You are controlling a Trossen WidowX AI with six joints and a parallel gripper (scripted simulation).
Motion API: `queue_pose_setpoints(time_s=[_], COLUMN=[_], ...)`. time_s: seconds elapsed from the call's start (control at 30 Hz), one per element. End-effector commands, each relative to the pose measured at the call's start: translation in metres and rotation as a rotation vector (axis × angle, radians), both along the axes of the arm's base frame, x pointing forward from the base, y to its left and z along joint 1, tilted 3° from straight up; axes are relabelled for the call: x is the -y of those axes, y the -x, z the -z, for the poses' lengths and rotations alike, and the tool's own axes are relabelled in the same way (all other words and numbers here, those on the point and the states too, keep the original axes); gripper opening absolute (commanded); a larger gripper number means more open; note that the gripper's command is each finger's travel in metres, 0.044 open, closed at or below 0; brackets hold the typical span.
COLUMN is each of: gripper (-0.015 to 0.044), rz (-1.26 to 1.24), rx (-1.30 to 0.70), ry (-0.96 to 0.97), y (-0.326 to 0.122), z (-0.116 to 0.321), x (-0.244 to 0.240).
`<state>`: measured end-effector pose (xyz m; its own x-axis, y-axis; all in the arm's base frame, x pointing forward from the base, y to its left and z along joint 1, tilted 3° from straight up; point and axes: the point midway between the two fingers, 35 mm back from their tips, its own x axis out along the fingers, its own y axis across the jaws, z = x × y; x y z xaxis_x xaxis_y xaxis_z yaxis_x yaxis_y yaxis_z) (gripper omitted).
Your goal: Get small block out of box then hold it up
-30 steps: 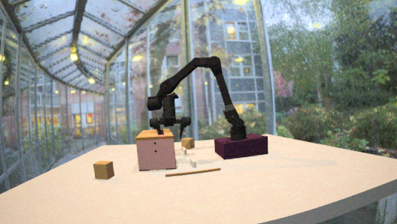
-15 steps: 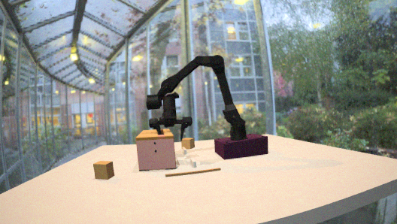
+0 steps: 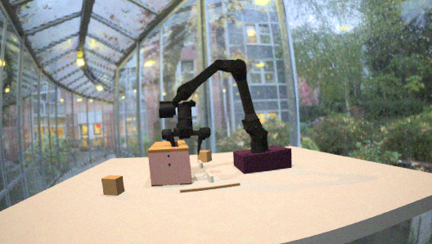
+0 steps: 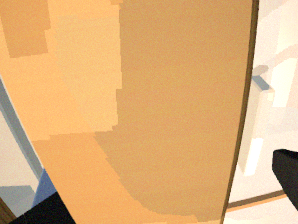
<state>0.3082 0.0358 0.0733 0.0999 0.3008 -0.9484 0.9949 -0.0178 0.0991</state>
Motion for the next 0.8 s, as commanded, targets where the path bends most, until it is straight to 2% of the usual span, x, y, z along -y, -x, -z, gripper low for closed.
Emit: queue_pose_setpoints(time_s=[0.0, 0.33, 0.57, 0.73, 0.77], gripper=[0.0400, 0.0400, 0.0400, 0.0400, 0.0374], rz=[-0.003, -0.003, -0.008, -0.010, -0.023], rx=[-0.006, -0.005, -0.001, 0.014, 0.019], ry=[-0.007, -0.009, -0.006, -0.006, -0.002], y=[0.002, 0.001, 0.005, 0.003, 0.003], z=[0.002, 0.000, -0.057, -0.056, -0.056], x=[-0.013, -0.027, -0.026, -0.026, -0.026])
